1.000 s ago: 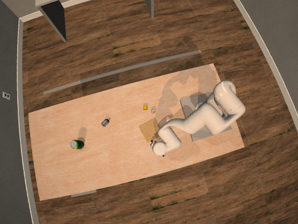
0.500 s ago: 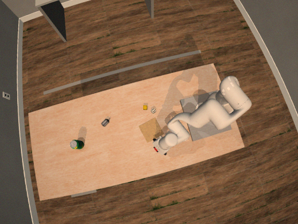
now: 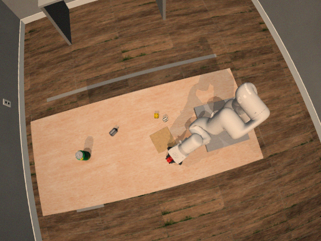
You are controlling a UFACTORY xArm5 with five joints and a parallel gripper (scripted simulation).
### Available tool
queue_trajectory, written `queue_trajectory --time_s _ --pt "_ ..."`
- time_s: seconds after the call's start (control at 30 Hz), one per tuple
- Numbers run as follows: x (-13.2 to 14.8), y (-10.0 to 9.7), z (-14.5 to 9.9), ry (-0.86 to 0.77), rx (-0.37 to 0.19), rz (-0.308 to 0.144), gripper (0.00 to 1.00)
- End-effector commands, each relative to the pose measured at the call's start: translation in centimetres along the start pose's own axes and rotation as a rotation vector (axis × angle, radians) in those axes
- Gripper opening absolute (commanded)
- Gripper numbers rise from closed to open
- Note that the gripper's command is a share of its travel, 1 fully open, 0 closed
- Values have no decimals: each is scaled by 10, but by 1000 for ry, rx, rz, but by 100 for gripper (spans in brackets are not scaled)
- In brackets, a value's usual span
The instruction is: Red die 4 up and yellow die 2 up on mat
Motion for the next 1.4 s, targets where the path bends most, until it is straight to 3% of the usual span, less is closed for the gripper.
queue_trajectory --time_s 0.0,0.07,0.4,0.63,1.03,1.37 --pt "-3 4 13 5 -148 -37 27" --pt "-5 5 19 7 -208 -52 27" --pt "-9 10 38 16 -397 -101 27" --pt "-10 11 42 17 -433 -111 27" --pt "-11 14 44 17 -436 -112 27" --pt "-14 35 59 17 -436 -114 27"
Point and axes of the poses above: the point where the finger pads meet when closed, its own y axis out along the fingers, its own x axis across the jaws, z = x × y, the point moved 10 cm from there along -y, back along the fingers, and after that the axes turned 13 degrees about y, right-handed, at the moved point
